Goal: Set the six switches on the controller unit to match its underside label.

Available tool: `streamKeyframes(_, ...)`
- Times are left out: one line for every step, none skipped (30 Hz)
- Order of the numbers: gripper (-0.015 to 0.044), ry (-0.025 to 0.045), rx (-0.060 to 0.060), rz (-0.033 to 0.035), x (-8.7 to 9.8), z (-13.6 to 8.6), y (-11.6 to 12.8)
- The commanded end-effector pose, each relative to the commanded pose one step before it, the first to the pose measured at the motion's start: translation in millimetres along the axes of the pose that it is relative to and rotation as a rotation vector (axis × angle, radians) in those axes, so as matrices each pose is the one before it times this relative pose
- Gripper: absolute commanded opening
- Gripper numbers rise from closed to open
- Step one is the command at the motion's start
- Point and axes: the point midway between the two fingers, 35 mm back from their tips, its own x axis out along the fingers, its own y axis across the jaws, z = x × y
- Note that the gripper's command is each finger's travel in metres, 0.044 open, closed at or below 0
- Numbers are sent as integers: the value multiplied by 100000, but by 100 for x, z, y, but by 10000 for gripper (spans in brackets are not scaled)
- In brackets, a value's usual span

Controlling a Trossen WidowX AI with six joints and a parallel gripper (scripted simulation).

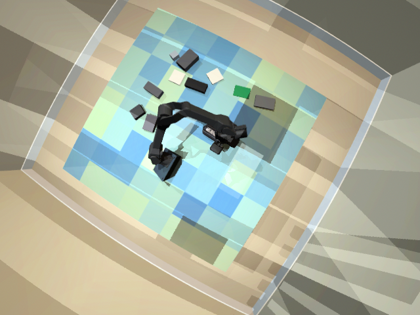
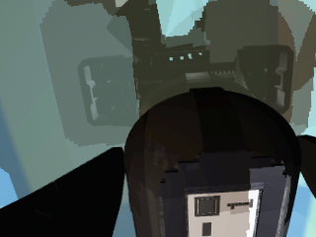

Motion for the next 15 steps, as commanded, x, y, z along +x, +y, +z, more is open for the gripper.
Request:
streamKeyframes(336,153,206,-51,-372,-158,8)
streamKeyframes(336,-1,1,-1,-72,-20,0)
streamKeyframes(336,-1,1,-1,-74,-21,0)
streamKeyframes(336,-1,1,-1,-76,-22,0)
streamKeyframes(336,-1,1,-1,-78,-22,0)
streamKeyframes(336,-1,1,-1,-78,-23,0)
streamKeyframes(336,-1,1,-1,-78,-23,0)
streamKeyframes(336,-1,1,-1,-78,-23,0)
streamKeyframes(336,-1,1,-1,-78,-24,0)
streamKeyframes(336,-1,1,-1,-78,-25,0)
streamKeyframes(336,-1,1,-1,-77,-25,0)
streamKeyframes(336,-1,1,-1,-77,-25,0)
streamKeyframes(336,-1,1,-1,-77,-25,0)
streamKeyframes(336,-1,1,-1,-77,-25,0)
streamKeyframes(336,-1,1,-1,-77,-27,0)
